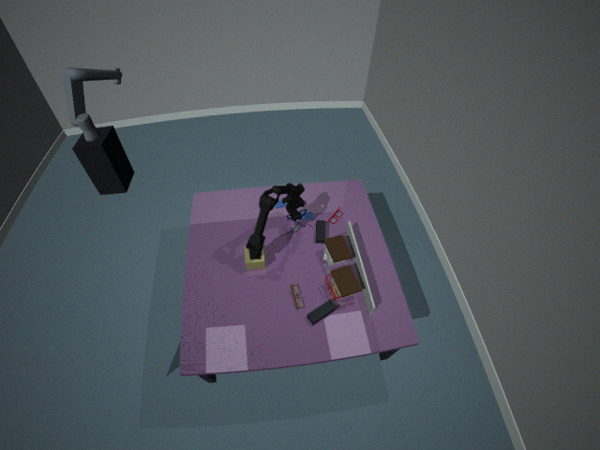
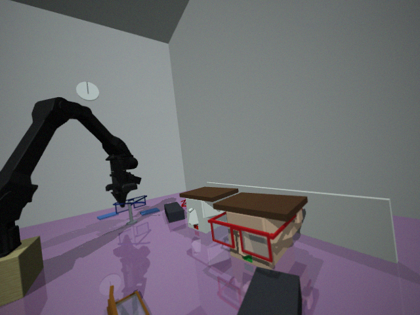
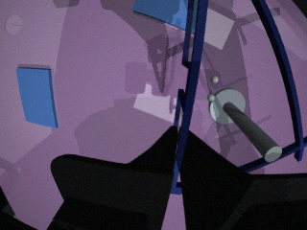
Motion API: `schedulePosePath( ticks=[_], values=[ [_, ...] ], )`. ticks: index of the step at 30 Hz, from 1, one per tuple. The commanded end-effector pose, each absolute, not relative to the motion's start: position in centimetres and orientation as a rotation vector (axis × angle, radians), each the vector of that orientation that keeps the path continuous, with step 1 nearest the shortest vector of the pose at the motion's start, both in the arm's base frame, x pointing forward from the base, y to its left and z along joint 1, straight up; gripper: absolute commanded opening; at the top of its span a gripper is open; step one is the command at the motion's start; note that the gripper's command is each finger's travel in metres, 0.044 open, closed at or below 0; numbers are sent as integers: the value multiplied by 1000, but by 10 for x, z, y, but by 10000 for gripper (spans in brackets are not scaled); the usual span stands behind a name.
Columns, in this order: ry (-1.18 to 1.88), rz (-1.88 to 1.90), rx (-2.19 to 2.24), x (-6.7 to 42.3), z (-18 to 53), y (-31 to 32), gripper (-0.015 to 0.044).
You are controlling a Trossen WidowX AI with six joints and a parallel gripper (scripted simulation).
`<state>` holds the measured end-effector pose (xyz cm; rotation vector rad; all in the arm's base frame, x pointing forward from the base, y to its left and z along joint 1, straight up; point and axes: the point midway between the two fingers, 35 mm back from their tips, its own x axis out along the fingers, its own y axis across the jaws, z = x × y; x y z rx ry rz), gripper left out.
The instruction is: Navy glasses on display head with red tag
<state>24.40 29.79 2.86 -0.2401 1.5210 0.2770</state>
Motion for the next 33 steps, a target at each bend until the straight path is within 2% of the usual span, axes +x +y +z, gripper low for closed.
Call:
schedulePosePath(
  ticks=[1,33],
  values=[
    [1519,274,-235,246,29,301,0],
    [1518,275,-235,256,30,311,0]
  ],
)
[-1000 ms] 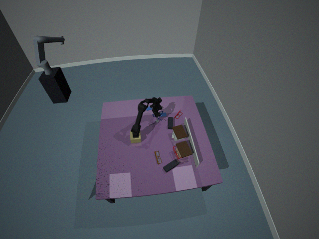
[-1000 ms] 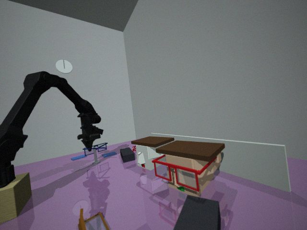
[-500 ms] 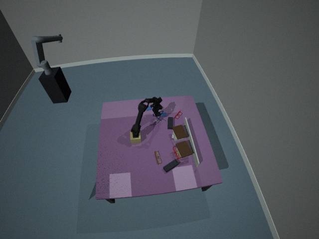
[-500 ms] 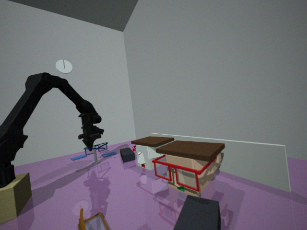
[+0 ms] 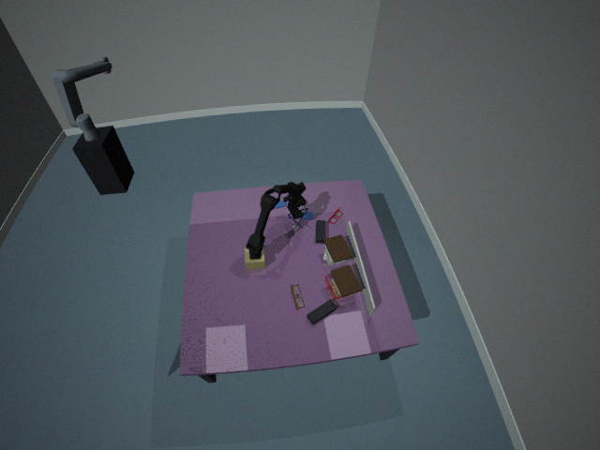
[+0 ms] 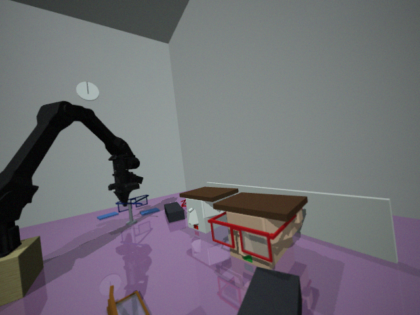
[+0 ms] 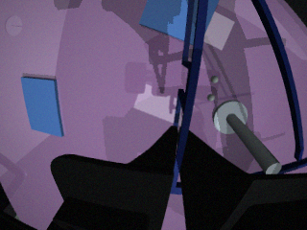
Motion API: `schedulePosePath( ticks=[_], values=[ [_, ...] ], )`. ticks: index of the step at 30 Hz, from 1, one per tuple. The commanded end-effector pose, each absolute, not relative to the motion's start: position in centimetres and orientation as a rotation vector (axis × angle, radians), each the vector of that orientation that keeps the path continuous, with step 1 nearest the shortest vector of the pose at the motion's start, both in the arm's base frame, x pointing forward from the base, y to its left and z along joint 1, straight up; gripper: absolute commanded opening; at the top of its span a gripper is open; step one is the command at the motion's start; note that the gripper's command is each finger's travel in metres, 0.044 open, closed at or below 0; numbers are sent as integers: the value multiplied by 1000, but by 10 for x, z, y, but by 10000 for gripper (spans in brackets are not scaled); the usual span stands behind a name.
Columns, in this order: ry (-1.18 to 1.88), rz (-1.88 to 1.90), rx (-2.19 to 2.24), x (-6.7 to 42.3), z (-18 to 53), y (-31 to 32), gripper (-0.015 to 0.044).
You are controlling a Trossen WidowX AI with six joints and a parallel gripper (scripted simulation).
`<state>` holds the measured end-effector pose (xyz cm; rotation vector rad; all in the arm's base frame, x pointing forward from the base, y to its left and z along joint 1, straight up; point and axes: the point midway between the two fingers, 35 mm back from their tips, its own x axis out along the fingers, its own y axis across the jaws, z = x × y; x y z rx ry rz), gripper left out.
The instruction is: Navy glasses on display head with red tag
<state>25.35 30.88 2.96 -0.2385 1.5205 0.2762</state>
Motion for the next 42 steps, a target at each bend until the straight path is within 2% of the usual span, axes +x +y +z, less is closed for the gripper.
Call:
schedulePosePath(
  ticks=[1,42],
  values=[
    [1518,275,-235,256,30,311,0],
    [1516,275,-234,270,31,321,0]
  ],
)
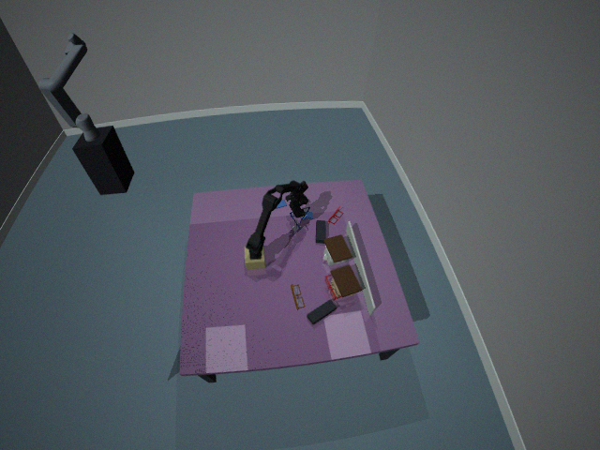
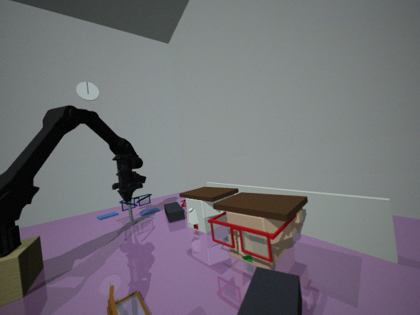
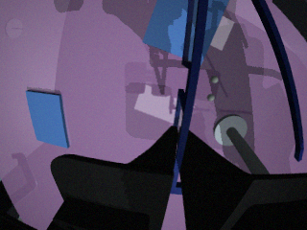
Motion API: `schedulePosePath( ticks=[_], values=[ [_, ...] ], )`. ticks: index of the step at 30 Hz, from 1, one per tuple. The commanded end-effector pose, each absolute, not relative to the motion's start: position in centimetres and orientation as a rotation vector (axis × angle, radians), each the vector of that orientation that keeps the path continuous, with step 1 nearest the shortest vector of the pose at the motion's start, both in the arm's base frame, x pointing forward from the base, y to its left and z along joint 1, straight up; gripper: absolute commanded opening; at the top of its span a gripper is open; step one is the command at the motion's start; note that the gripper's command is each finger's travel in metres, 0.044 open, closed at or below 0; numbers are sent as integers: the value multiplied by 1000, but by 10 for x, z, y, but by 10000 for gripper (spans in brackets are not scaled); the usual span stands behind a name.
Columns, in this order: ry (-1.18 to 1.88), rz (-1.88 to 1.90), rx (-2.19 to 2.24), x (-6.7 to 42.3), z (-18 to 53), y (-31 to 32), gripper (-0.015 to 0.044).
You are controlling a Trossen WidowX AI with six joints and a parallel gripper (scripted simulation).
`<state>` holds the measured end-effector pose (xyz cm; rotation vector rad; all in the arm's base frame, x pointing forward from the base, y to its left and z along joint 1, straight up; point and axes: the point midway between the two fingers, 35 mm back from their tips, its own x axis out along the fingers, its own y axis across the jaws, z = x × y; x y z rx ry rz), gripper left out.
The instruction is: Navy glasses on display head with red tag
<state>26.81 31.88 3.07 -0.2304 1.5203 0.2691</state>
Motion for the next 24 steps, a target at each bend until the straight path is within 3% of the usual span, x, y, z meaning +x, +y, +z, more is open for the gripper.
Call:
schedulePosePath(
  ticks=[1,24],
  values=[
    [1516,275,-234,271,31,321,0],
    [1516,275,-234,269,31,320,0]
  ],
)
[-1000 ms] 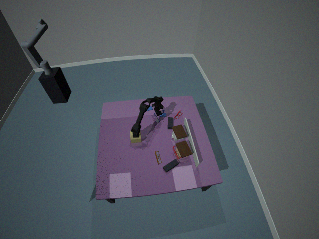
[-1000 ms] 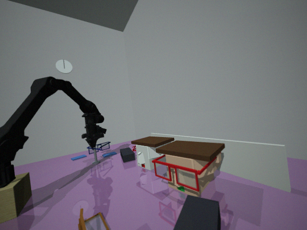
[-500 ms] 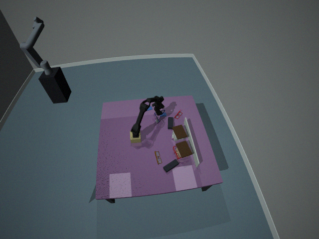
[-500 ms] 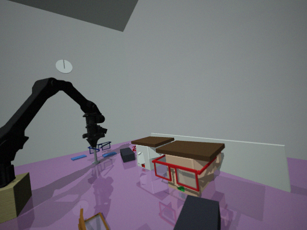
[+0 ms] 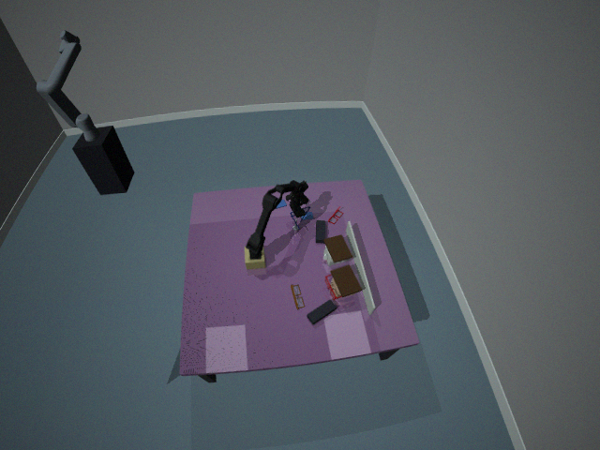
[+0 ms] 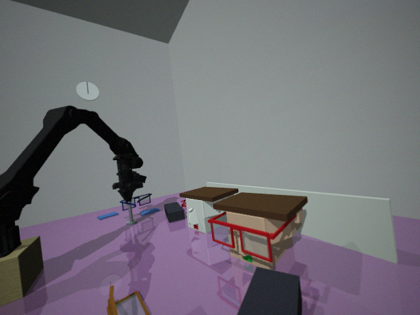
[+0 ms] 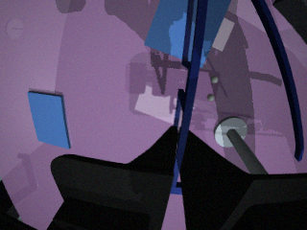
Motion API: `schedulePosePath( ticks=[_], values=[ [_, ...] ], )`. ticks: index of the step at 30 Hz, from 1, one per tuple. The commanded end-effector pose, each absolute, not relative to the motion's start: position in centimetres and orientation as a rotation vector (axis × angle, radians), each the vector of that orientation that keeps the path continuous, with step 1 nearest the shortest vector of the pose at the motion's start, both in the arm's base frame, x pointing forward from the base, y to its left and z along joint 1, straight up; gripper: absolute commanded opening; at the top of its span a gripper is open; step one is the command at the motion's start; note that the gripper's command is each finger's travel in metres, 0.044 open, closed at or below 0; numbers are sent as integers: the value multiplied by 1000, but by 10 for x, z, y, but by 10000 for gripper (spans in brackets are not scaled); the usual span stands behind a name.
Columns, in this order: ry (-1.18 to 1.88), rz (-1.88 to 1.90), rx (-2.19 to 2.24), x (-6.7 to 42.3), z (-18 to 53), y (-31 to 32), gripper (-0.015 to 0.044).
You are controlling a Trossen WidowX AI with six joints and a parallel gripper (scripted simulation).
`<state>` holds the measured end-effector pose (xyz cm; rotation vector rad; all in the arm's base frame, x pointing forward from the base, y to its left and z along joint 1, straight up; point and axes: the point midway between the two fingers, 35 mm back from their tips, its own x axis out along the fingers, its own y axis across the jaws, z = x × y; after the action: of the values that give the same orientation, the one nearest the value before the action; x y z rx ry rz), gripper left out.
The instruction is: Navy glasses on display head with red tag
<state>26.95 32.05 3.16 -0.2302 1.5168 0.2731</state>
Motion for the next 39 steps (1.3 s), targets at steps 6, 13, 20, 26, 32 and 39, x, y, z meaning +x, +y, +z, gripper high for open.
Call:
schedulePosePath(
  ticks=[6,13,20,26,32,39],
  values=[
    [1517,275,-234,266,31,319,0],
    [1517,275,-234,263,31,318,0],
    [1517,275,-234,261,54,318,0],
    [1517,275,-234,256,90,314,0],
    [1521,247,-205,254,90,313,0],
    [1537,88,-42,243,90,302,0]
  ],
)
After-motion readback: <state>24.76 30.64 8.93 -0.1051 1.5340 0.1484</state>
